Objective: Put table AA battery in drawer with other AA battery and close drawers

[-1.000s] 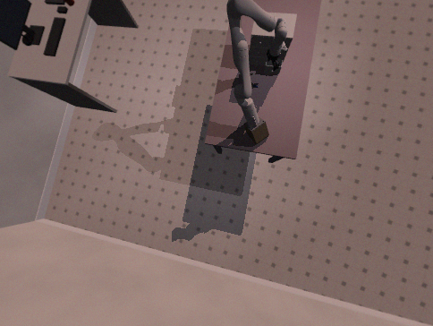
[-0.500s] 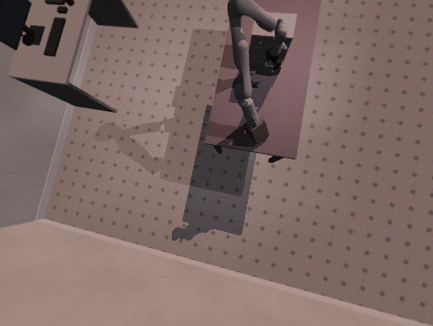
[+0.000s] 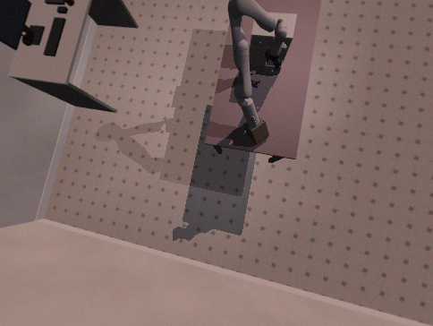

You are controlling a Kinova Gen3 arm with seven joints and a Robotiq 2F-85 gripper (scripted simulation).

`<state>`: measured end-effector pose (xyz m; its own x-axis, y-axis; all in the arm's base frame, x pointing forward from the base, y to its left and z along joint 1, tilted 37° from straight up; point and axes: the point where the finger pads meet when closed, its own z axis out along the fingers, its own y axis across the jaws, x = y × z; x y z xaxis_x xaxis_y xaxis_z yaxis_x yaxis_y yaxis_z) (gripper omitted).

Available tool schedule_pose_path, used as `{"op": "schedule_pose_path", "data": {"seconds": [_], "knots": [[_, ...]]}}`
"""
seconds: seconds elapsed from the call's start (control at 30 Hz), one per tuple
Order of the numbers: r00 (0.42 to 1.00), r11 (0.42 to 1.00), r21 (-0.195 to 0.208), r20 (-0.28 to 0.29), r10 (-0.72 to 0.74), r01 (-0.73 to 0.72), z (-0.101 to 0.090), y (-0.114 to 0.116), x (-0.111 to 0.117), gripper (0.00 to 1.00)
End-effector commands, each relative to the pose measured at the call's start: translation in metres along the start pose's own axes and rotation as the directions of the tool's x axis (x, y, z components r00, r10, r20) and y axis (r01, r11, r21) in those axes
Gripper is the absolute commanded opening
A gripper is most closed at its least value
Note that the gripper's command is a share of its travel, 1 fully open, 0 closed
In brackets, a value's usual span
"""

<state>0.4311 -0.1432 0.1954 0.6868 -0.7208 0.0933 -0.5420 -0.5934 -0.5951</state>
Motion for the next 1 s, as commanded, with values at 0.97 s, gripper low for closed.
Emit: {"op": "schedule_pose_path", "data": {"seconds": [0.97], "knots": [[0.995, 0.995, 0.002, -0.003, -0.104, 0.104, 0.0039, -0.0021, 0.0037, 1.0]]}}
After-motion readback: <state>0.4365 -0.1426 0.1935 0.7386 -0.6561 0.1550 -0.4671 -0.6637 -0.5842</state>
